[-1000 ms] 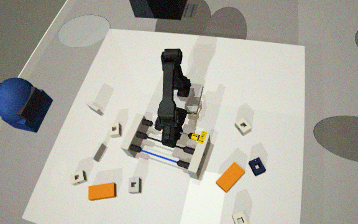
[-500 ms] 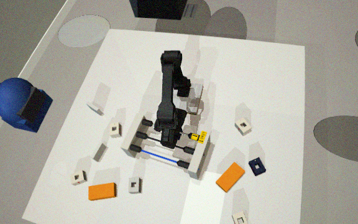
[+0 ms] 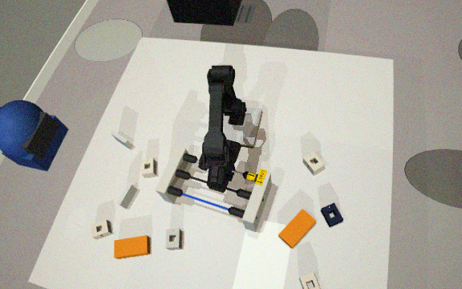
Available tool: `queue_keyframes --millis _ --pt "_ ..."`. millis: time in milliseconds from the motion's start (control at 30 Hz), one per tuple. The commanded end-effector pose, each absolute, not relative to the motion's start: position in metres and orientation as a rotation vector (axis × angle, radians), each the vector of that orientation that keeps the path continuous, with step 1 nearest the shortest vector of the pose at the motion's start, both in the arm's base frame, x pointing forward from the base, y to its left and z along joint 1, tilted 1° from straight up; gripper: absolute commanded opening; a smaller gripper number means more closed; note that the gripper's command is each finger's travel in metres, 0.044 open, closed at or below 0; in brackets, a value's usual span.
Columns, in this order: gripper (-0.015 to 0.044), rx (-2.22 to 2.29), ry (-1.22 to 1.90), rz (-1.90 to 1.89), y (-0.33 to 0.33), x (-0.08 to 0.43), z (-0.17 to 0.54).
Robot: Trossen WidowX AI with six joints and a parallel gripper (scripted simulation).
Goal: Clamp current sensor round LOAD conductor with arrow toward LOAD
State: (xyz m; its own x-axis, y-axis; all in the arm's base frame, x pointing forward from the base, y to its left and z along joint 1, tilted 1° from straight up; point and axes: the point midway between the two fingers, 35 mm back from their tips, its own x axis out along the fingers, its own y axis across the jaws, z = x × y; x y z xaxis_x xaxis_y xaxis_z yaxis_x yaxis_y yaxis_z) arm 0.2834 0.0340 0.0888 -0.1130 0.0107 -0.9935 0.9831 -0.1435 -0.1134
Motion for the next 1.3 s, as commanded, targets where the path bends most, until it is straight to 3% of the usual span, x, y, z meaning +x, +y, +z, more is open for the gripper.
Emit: queue_keyframes --millis 0,200,1267 --pt "0.0105 1.261 1.224 -1.401 0.0340 0.2832 0.0890" --pt "0.0263 1.261 1.224 -1.401 0.0340 0.2832 0.0890" --pt "0.0264 1.261 1.224 -1.401 0.0340 0.2832 0.0890"
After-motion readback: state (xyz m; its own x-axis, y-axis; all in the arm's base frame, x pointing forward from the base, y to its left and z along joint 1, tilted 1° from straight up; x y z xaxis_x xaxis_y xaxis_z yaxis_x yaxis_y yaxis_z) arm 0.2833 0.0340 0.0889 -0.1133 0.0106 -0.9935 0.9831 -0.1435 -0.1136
